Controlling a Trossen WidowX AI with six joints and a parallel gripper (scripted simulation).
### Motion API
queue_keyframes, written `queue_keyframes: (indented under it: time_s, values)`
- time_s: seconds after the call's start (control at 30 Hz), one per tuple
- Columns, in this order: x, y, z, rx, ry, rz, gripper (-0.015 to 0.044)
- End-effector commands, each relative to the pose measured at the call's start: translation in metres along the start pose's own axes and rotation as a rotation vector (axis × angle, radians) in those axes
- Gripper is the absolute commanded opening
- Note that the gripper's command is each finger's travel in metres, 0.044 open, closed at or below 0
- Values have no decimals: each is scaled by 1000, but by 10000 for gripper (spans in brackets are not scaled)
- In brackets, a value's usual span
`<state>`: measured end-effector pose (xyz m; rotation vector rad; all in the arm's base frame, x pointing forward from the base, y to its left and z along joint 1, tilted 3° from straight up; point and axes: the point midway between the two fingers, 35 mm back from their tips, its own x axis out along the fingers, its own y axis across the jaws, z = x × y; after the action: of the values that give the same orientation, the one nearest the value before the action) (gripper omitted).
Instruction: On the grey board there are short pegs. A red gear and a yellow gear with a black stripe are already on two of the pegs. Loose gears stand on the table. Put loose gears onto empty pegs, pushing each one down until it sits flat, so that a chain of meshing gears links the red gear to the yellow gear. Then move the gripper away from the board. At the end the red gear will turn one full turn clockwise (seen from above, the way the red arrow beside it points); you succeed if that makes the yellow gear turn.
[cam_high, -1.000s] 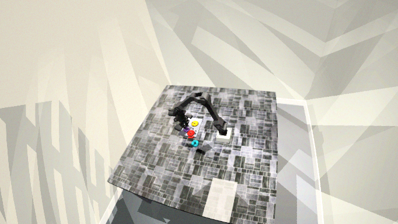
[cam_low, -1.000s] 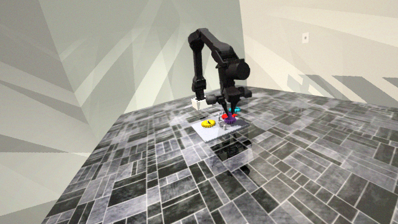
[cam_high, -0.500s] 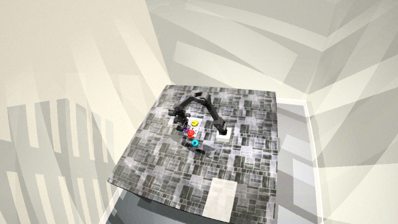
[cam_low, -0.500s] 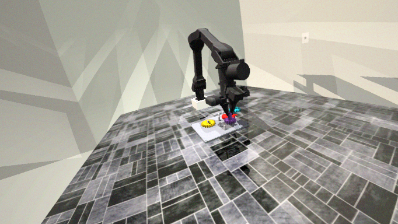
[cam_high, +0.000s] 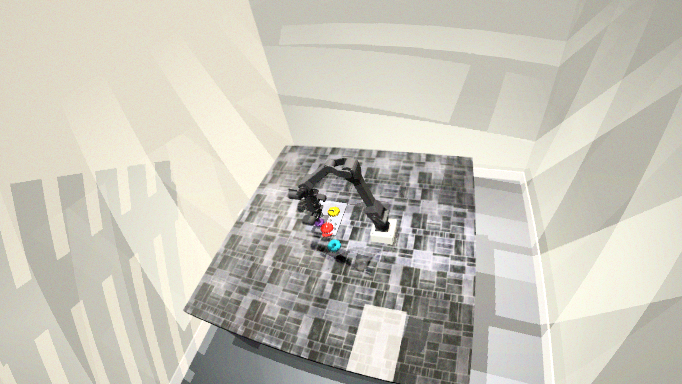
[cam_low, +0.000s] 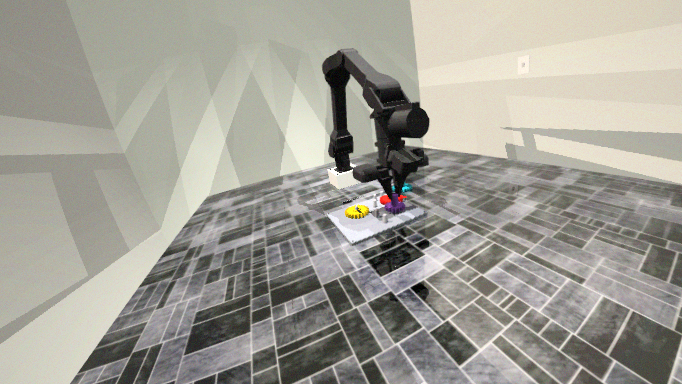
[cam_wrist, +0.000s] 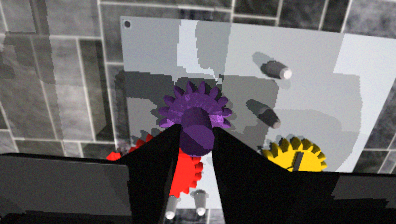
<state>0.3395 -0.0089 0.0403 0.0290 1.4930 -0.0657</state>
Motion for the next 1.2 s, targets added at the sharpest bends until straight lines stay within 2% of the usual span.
queue_keyframes:
  time_s: [0.0,0.4,0.67,0.83,1.0,1.17]
  values:
    - [1,0,-2,65,2,1,0]
    - [2,-1,0,296,2,1,0]
    - [3,1,-1,239,2,1,0]
    - [1,0,-1,187,2,1,131]
    - [-5,0,-1,130,2,1,140]
    - [-35,-1,0,111,2,1,140]
